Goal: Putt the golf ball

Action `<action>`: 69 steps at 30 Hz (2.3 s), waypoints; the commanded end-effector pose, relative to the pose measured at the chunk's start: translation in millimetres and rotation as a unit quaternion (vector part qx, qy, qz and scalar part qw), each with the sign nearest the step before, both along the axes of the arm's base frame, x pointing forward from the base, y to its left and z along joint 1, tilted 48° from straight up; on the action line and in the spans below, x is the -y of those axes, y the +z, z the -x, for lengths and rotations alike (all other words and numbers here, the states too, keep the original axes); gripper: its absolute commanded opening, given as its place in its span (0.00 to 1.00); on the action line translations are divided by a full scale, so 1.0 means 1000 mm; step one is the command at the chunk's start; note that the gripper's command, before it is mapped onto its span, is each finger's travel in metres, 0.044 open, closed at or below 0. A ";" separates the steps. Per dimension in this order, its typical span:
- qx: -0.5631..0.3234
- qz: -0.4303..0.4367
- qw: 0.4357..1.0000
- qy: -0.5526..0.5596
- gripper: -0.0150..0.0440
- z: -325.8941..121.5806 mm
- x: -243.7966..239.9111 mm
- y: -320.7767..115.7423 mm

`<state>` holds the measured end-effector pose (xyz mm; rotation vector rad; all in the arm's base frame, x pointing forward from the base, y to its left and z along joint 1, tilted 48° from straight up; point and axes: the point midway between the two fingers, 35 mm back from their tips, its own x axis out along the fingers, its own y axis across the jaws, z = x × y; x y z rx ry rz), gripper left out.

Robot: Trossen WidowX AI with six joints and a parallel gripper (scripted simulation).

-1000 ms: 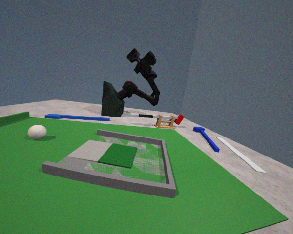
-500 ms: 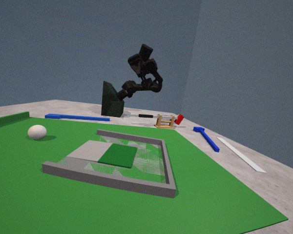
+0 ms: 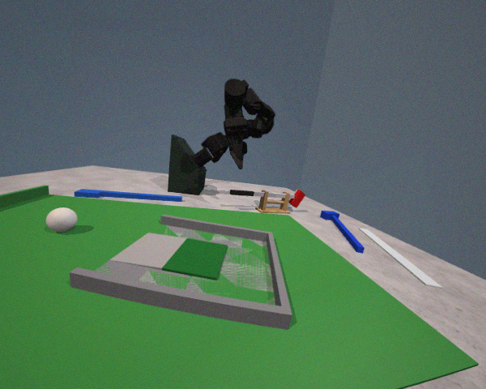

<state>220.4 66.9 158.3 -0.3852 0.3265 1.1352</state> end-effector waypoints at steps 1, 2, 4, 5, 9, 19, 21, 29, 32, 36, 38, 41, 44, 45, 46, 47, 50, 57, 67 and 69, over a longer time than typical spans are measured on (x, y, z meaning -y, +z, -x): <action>0.041 0.025 0.959 0.281 1.00 0.013 -0.053 -0.022; 0.041 0.025 0.959 0.281 1.00 0.013 -0.053 -0.022; 0.041 0.025 0.959 0.281 1.00 0.013 -0.053 -0.022; 0.041 0.025 0.959 0.281 1.00 0.013 -0.053 -0.022; 0.041 0.025 0.959 0.281 1.00 0.015 -0.053 -0.022; 0.041 0.025 0.959 0.281 1.00 0.017 -0.054 -0.023; 0.041 0.025 0.959 0.281 1.00 0.017 -0.056 -0.025; 0.041 0.024 0.959 0.281 1.00 0.016 -0.071 -0.037; 0.041 0.024 0.959 0.281 1.00 0.016 -0.074 -0.040; 0.041 0.024 0.959 0.281 1.00 0.016 -0.084 -0.049; 0.042 0.024 0.959 0.281 1.00 0.016 -0.088 -0.052; 0.042 0.024 0.959 0.281 1.00 0.016 -0.088 -0.053; 0.042 0.024 0.959 0.281 1.00 0.016 -0.090 -0.054; 0.042 0.024 0.959 0.281 1.00 0.016 -0.091 -0.055; 0.042 0.024 0.959 0.281 1.00 0.016 -0.092 -0.056; 0.042 0.024 0.959 0.281 1.00 0.016 -0.093 -0.057; 0.042 0.024 0.959 0.281 1.00 0.016 -0.096 -0.061; 0.042 0.023 0.959 0.281 1.00 0.016 -0.105 -0.068; 0.046 0.023 0.958 0.282 0.69 0.015 -0.103 -0.065; 0.046 0.023 0.958 0.282 0.60 0.015 -0.103 -0.065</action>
